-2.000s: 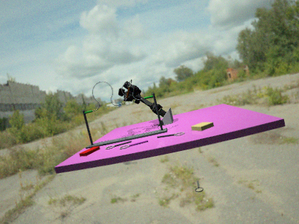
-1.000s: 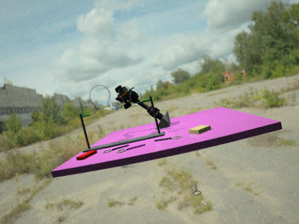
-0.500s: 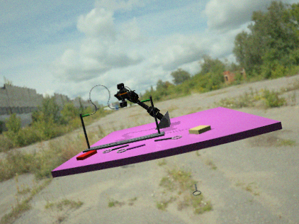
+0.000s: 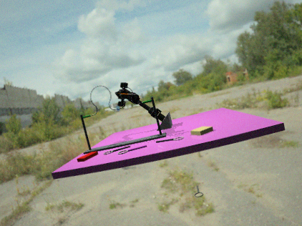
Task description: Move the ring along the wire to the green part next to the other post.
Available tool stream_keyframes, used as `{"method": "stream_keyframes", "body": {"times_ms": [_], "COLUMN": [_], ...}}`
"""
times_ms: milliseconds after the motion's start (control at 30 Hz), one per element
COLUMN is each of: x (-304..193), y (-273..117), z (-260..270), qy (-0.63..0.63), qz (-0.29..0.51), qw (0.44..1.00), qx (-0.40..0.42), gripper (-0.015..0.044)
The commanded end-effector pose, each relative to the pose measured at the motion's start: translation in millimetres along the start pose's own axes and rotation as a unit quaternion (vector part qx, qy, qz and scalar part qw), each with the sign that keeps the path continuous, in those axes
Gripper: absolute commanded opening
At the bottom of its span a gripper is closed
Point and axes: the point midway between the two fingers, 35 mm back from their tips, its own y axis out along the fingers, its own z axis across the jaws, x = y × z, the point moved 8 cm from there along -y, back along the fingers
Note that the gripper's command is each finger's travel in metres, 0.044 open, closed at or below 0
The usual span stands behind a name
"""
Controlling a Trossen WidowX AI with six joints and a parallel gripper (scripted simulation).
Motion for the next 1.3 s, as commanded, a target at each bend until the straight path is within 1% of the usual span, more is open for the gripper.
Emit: {"method": "stream_keyframes", "body": {"times_ms": [0, 267, 600, 867, 1267], "x": [-1.2, -2.8, -5.5, -5.4, 1.4], "y": [0.8, 1.4, 1.1, -1.2, -9.1], "z": [-1.8, 0.7, 14.3, 31.0, 63.3], "qy": [-0.033, -0.061, -0.040, 0.011, 0.128], "qz": [-0.003, -0.006, -0.002, 0.005, 0.020], "qw": [0.999, 0.997, 0.999, 1.000, 0.989], "qx": [-0.021, -0.037, -0.026, 0.003, 0.069], "gripper": [-0.0150, -0.0150, -0.0150, -0.0150, -0.0150]}}
